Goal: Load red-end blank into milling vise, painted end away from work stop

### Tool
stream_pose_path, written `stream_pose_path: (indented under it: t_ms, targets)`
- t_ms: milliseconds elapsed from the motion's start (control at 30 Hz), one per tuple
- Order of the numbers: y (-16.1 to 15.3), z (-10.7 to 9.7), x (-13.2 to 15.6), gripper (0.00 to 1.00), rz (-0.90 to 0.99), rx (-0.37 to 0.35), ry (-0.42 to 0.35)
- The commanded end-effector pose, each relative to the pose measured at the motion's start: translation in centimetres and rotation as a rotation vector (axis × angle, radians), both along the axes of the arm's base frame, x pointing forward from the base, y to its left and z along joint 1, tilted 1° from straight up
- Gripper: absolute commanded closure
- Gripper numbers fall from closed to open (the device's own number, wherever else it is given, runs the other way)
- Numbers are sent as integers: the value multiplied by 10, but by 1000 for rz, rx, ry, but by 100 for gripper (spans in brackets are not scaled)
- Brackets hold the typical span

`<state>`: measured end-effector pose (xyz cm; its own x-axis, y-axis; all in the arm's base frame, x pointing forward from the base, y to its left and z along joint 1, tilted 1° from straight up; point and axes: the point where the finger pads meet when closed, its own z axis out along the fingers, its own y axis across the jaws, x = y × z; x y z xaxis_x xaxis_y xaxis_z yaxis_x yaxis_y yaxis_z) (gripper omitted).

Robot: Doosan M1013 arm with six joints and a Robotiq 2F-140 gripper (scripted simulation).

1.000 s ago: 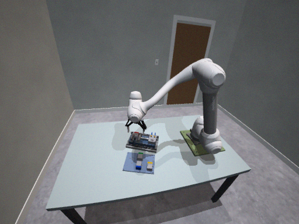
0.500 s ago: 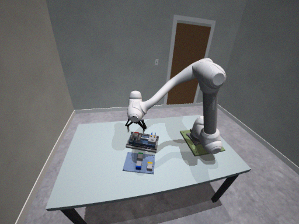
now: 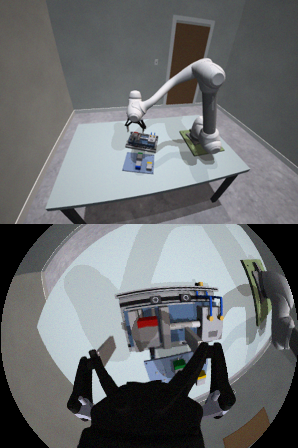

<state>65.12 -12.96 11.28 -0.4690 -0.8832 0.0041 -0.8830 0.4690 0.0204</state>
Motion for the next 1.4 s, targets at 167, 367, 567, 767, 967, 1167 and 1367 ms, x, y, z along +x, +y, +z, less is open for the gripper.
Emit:
stream_pose_path:
  t_ms: [167, 367, 567, 767, 967, 1167, 1367]
  targets:
    - [0, 2, 0, 0, 0, 0, 0]
    - [0, 3, 0, 0, 0, 0, 0]
    - [0, 3, 0, 0, 0, 0, 0]
    - [0, 5, 0, 0, 0, 0, 0]
    - [0, 6, 0, 0, 0, 0, 0]
    - [0, 7, 0, 0, 0, 0, 0]
    - [0, 8, 0, 0, 0, 0, 0]
